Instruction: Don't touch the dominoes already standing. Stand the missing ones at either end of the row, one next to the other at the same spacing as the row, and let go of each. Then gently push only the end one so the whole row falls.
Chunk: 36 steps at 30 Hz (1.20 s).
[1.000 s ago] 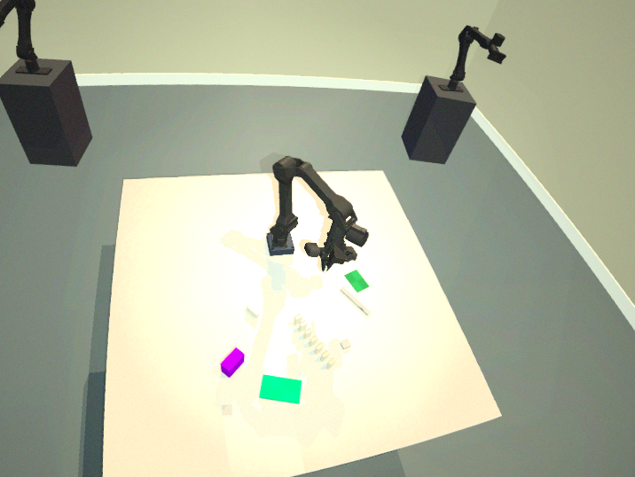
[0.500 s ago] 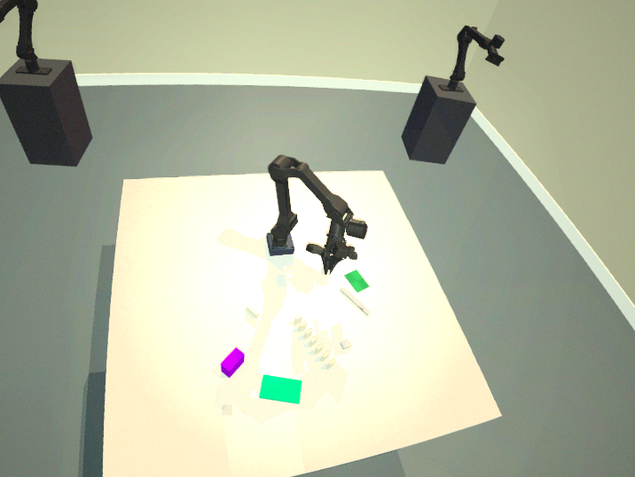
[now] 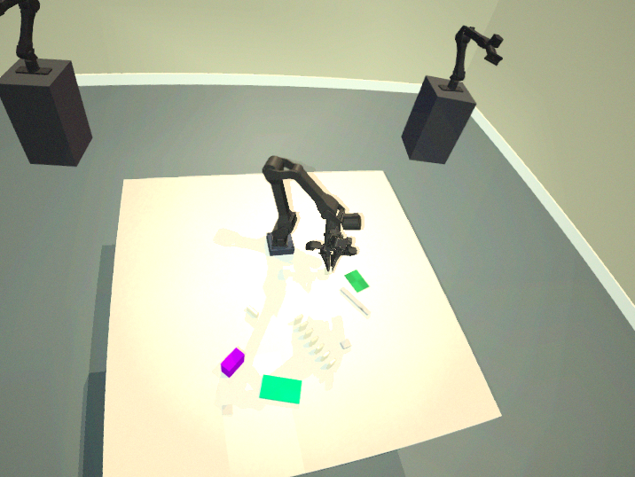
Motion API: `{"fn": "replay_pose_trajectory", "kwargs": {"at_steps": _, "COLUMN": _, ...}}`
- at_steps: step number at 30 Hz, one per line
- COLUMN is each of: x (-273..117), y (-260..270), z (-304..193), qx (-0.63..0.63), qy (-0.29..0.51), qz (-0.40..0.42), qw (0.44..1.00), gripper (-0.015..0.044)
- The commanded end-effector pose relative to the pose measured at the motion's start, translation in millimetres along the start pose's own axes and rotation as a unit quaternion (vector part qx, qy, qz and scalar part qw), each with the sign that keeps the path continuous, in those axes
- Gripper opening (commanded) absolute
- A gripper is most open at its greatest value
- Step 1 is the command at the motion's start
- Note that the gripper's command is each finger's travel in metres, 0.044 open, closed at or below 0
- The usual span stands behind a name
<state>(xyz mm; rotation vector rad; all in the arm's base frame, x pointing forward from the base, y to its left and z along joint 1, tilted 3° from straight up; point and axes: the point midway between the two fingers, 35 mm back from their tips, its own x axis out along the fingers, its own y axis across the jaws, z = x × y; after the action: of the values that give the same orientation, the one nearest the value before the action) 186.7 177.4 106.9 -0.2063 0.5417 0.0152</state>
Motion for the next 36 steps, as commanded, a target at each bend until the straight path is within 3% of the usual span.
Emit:
{"fn": "replay_pose_trajectory", "kwargs": {"at_steps": 1, "x": -4.0, "y": -2.7, "z": -3.6, "qx": 0.012, "qy": -0.038, "qz": 0.001, "qw": 0.999, "gripper": 0.0027}}
{"fn": "replay_pose_trajectory", "kwargs": {"at_steps": 20, "x": -33.9, "y": -26.5, "z": -13.3, "qx": 0.096, "qy": -0.236, "qz": 0.008, "qw": 0.967, "gripper": 0.0027}}
{"fn": "replay_pose_trajectory", "kwargs": {"at_steps": 36, "x": -35.0, "y": -28.0, "z": -13.8, "qx": 0.1, "qy": -0.242, "qz": 0.009, "qw": 0.965, "gripper": 0.0027}}
